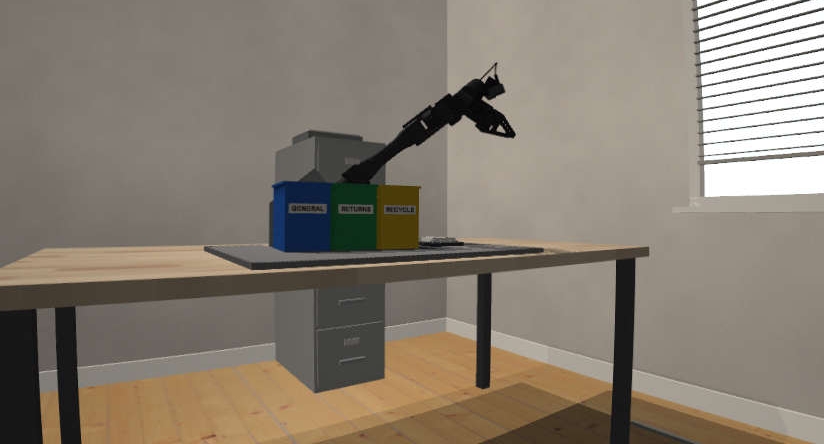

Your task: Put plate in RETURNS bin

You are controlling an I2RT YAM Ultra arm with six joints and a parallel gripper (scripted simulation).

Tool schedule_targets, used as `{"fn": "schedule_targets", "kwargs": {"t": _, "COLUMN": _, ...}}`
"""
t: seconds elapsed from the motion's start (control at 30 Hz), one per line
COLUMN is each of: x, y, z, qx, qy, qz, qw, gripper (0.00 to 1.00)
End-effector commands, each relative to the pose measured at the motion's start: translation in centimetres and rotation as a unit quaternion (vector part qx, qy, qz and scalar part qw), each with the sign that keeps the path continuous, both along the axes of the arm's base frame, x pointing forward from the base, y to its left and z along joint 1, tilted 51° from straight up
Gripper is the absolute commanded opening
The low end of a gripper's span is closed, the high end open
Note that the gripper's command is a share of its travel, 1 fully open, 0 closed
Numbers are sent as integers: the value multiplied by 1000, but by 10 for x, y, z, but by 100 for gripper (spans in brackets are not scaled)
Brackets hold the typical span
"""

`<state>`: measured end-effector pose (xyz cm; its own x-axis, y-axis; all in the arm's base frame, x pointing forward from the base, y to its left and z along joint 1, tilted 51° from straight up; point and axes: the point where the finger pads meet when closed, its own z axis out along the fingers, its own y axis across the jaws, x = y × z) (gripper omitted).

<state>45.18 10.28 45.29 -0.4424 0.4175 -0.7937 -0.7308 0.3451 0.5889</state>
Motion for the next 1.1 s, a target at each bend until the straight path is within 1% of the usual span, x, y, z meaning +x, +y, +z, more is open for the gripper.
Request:
{"fn": "schedule_targets", "kwargs": {"t": 0.0, "x": 6, "y": -11, "z": 4, "qx": -11, "qy": 19, "qz": -32, "qw": 999, "gripper": 100}}
{"fn": "schedule_targets", "kwargs": {"t": 0.13, "x": -3, "y": -1, "z": -12, "qx": -32, "qy": 68, "qz": -32, "qw": 997, "gripper": 100}}
{"fn": "schedule_targets", "kwargs": {"t": 0.2, "x": -7, "y": 4, "z": -18, "qx": -34, "qy": 73, "qz": -32, "qw": 996, "gripper": 100}}
{"fn": "schedule_targets", "kwargs": {"t": 0.23, "x": -9, "y": 4, "z": -22, "qx": -41, "qy": 88, "qz": -35, "qw": 995, "gripper": 100}}
{"fn": "schedule_targets", "kwargs": {"t": 0.27, "x": -11, "y": 4, "z": -26, "qx": -43, "qy": 94, "qz": -39, "qw": 994, "gripper": 100}}
{"fn": "schedule_targets", "kwargs": {"t": 0.47, "x": -9, "y": -1, "z": -28, "qx": -42, "qy": 97, "qz": -44, "qw": 993, "gripper": 100}}
{"fn": "schedule_targets", "kwargs": {"t": 0.57, "x": -7, "y": -2, "z": -32, "qx": -41, "qy": 108, "qz": -43, "qw": 992, "gripper": 100}}
{"fn": "schedule_targets", "kwargs": {"t": 0.6, "x": -8, "y": -1, "z": -37, "qx": -48, "qy": 126, "qz": -43, "qw": 990, "gripper": 100}}
{"fn": "schedule_targets", "kwargs": {"t": 0.63, "x": -12, "y": 0, "z": -40, "qx": -50, "qy": 128, "qz": -44, "qw": 990, "gripper": 100}}
{"fn": "schedule_targets", "kwargs": {"t": 0.67, "x": -16, "y": 1, "z": -43, "qx": -58, "qy": 139, "qz": -44, "qw": 988, "gripper": 100}}
{"fn": "schedule_targets", "kwargs": {"t": 0.73, "x": -22, "y": 3, "z": -50, "qx": -61, "qy": 145, "qz": -43, "qw": 987, "gripper": 100}}
{"fn": "schedule_targets", "kwargs": {"t": 0.8, "x": -29, "y": 7, "z": -58, "qx": -72, "qy": 164, "qz": -38, "qw": 983, "gripper": 100}}
{"fn": "schedule_targets", "kwargs": {"t": 0.87, "x": -31, "y": 9, "z": -63, "qx": -72, "qy": 170, "qz": -34, "qw": 982, "gripper": 100}}
{"fn": "schedule_targets", "kwargs": {"t": 0.93, "x": -38, "y": 12, "z": -70, "qx": -84, "qy": 190, "qz": -31, "qw": 978, "gripper": 100}}
{"fn": "schedule_targets", "kwargs": {"t": 0.97, "x": -40, "y": 13, "z": -74, "qx": -83, "qy": 193, "qz": -32, "qw": 977, "gripper": 100}}
{"fn": "schedule_targets", "kwargs": {"t": 1.07, "x": -40, "y": 12, "z": -75, "qx": -83, "qy": 194, "qz": -35, "qw": 977, "gripper": 100}}
